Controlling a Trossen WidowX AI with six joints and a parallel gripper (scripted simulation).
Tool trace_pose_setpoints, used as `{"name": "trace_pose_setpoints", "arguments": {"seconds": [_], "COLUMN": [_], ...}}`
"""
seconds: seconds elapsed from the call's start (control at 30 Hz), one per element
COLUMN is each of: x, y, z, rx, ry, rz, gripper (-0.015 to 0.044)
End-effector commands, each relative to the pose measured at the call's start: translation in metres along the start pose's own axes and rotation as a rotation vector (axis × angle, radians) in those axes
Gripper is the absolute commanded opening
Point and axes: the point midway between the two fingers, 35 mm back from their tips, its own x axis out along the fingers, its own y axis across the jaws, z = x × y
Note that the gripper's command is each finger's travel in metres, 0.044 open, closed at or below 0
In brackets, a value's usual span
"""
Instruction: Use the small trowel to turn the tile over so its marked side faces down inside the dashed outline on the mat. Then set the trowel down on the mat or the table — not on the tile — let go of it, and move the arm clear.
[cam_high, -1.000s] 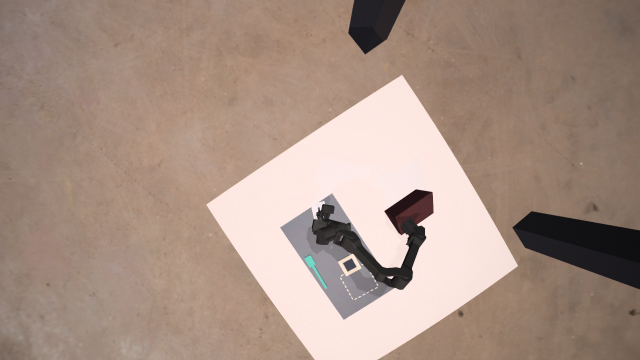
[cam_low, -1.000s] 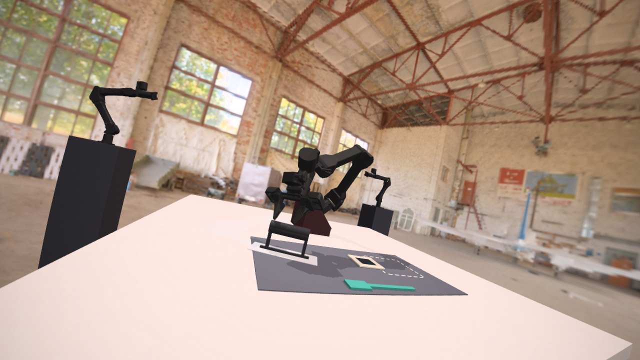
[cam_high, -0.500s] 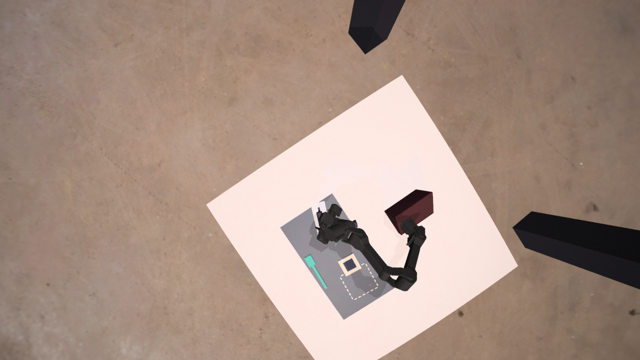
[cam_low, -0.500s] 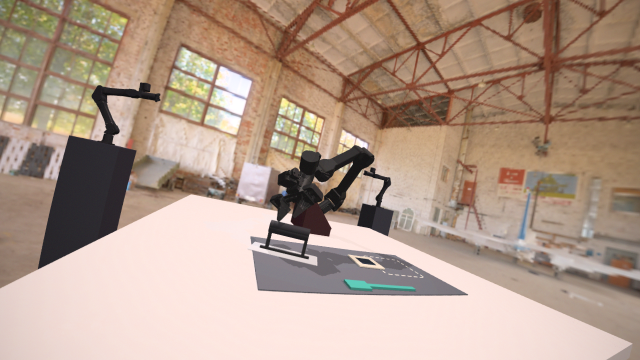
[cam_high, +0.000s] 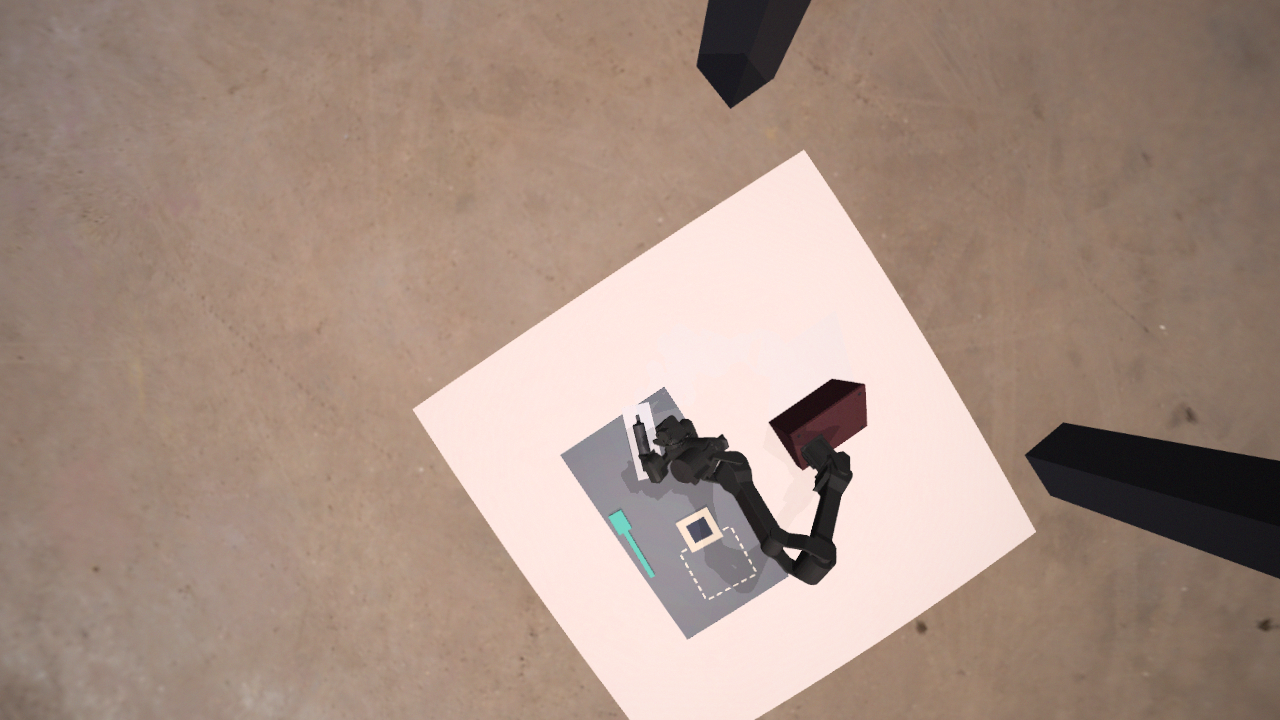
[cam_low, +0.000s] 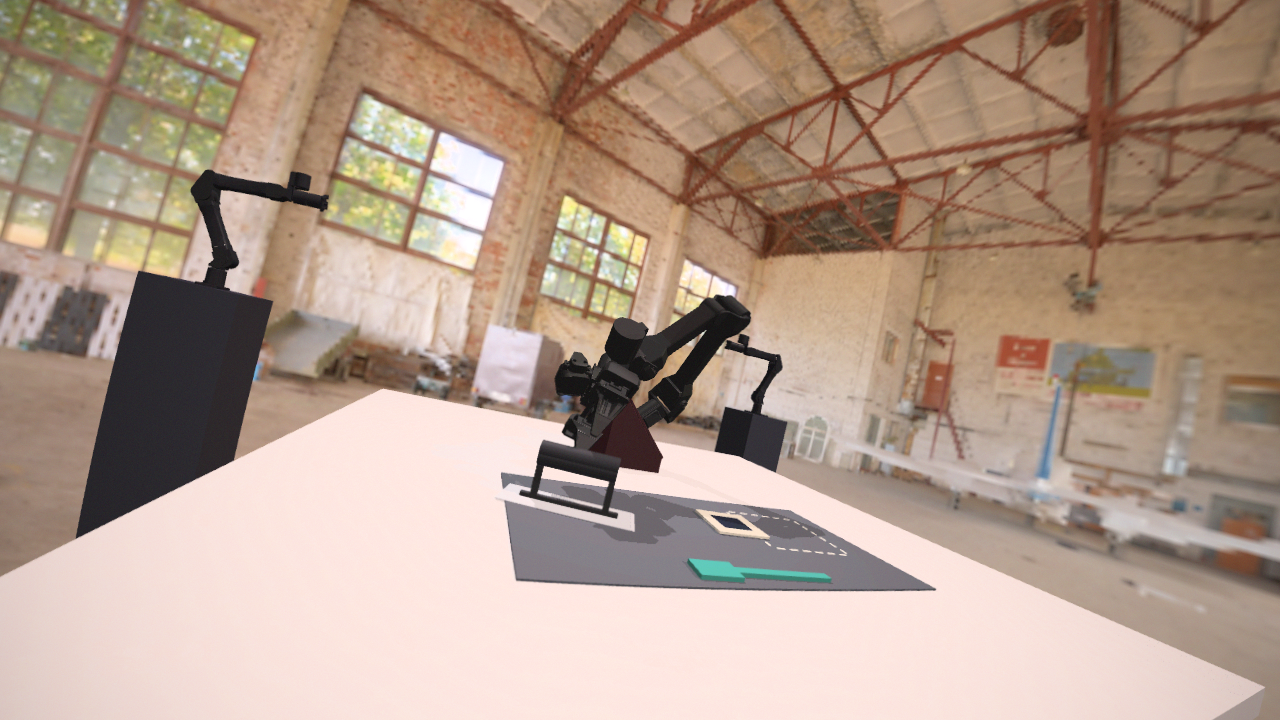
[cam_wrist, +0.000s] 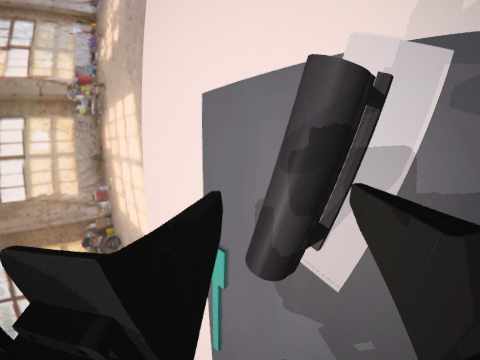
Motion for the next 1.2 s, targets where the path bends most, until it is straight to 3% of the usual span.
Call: {"name": "trace_pose_setpoints", "arguments": {"seconds": [0.0,0.43,1.17], "x": [-0.005,-0.008,0.027], "y": [-0.005,-0.009,-0.006], "z": [-0.010,-0.018,-0.019], "rx": [0.152,0.268,0.293], "ry": [0.024,0.044,0.034], "rz": [0.038,0.063,0.049], "gripper": [0.0300,0.0300,0.0300]}}
